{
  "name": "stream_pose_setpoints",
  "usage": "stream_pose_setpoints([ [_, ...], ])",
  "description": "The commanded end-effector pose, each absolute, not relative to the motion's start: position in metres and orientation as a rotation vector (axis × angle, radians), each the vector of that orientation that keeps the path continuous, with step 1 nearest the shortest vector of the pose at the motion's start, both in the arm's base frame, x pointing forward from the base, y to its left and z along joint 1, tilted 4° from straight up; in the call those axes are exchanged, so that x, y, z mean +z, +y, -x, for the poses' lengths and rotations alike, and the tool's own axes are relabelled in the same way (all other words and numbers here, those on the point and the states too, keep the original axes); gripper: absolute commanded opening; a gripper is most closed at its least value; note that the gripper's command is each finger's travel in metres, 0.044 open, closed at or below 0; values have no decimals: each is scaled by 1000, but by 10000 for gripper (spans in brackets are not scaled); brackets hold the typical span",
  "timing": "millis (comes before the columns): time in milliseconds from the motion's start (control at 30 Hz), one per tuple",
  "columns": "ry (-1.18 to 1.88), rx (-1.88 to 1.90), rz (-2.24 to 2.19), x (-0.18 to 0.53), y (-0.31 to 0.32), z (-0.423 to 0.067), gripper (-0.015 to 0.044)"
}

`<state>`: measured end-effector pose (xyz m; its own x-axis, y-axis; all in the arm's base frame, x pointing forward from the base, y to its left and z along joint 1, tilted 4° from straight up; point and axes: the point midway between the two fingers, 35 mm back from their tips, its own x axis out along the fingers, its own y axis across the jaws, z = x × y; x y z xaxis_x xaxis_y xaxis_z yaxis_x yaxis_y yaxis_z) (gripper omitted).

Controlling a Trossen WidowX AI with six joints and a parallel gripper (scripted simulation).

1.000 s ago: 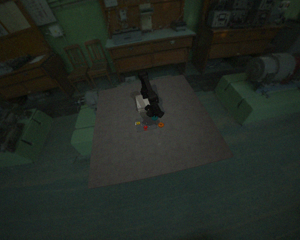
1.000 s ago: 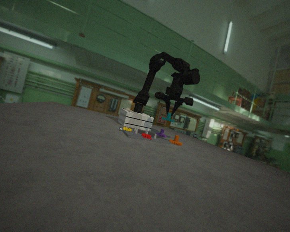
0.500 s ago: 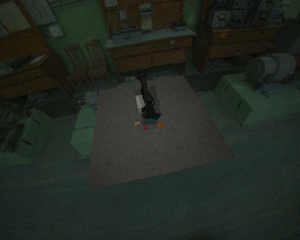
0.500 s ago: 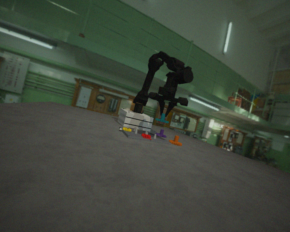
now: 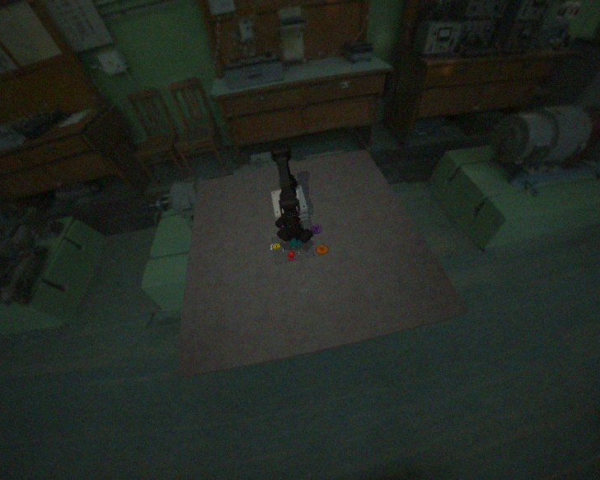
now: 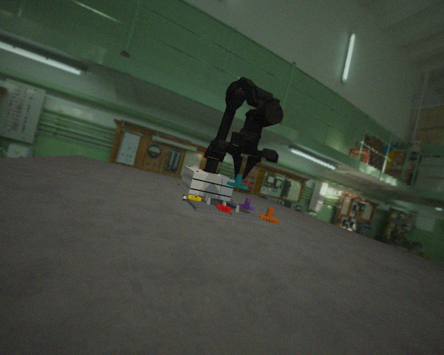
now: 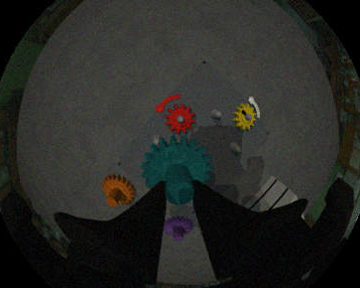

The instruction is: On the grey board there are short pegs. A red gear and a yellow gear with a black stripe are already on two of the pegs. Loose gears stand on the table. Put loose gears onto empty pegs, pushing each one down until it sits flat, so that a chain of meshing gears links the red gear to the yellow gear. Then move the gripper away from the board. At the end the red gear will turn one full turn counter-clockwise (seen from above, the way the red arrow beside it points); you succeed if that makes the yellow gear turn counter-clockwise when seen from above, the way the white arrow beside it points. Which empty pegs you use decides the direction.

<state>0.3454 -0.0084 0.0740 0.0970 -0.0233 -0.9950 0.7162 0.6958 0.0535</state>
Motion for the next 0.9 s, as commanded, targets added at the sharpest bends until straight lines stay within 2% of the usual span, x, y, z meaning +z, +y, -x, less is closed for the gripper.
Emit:
stream_pose_setpoints([
  [0,1381,-600,-629,71,-18,-346,0],
  [867,1380,-591,-606,55,-84,-341,0],
])
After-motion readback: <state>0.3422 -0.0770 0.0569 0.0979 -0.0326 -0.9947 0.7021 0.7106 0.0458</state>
